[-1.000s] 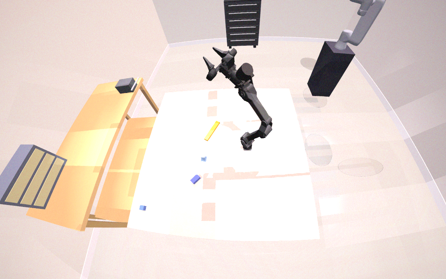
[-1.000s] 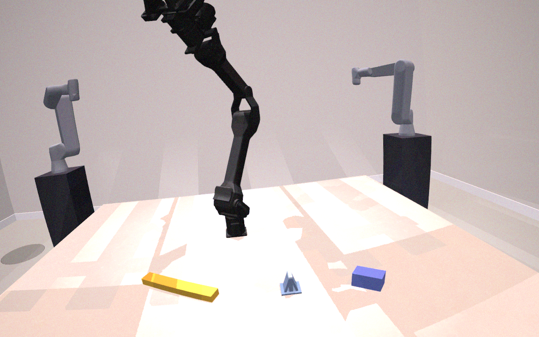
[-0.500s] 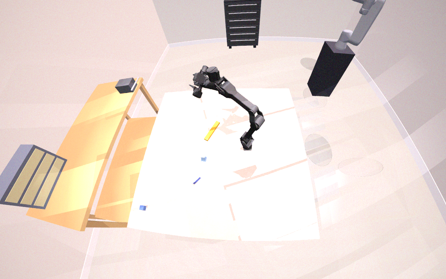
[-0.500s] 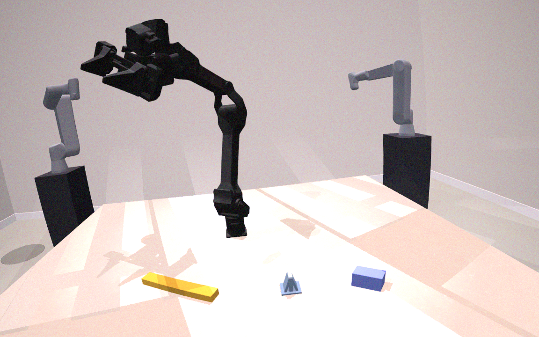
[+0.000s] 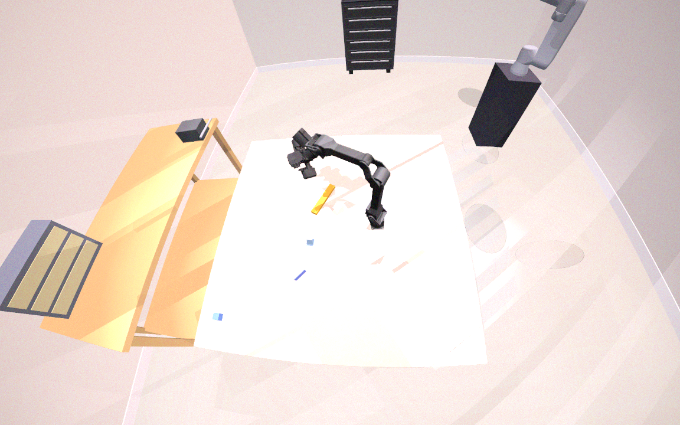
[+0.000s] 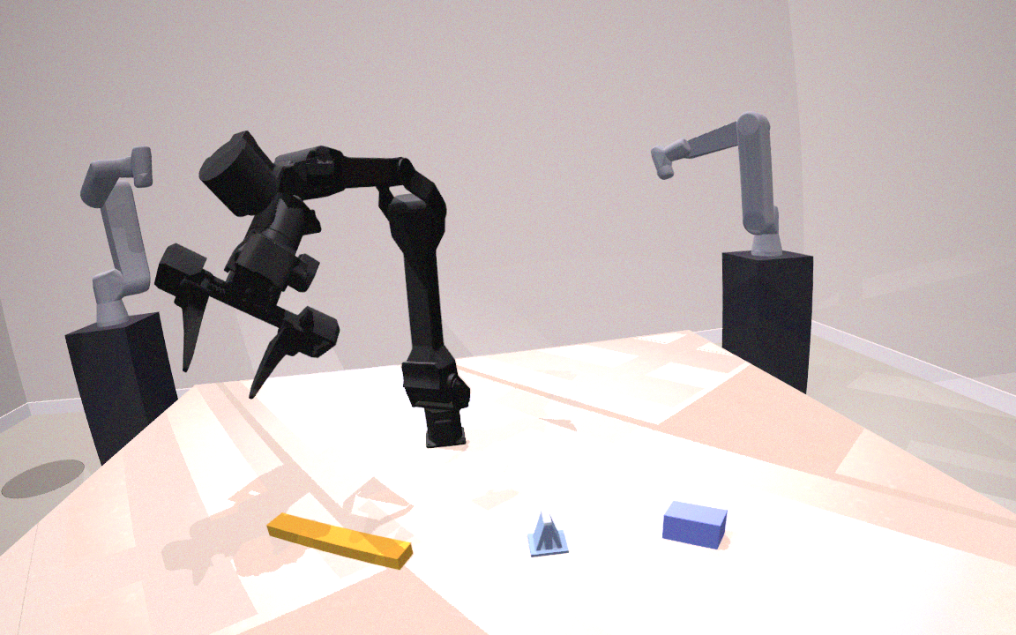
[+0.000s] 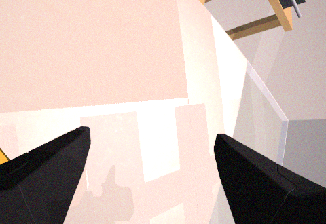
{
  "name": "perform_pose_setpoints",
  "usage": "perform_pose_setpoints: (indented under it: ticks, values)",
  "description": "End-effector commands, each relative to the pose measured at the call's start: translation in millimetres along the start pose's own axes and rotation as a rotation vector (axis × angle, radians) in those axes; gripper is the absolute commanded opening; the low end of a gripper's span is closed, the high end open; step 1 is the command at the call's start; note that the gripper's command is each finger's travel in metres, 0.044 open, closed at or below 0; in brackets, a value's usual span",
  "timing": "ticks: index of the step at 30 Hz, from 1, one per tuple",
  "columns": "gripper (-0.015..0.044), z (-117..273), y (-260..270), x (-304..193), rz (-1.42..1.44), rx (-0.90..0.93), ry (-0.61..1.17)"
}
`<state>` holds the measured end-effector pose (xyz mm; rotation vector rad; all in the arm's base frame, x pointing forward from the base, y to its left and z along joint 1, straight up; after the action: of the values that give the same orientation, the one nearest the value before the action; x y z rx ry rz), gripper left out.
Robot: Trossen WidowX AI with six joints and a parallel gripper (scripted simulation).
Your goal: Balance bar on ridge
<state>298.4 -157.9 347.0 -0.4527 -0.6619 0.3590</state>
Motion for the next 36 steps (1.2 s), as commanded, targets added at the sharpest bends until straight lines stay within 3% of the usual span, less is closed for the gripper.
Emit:
perform_pose_setpoints:
  ticks: [1,14,36]
  values:
    - [0.0315,-26,22,-11,0.114,0.134,0.105]
    - [0.0315,-83,101,-52,0.533,0.672,0.366]
    - [0.0315,-118,126,-76,0.539,0.68,0.369]
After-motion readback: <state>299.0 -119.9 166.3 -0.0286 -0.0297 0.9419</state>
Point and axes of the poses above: the point midway between the two fingers, 35 mm back from their tips, its own z axis back along the fingers, its own y axis across the jaws, x = y × z, the point moved 9 cm from there along z, back along the fingers, and after that the axes turned 9 degrees about -z, right-handed, at the moved point
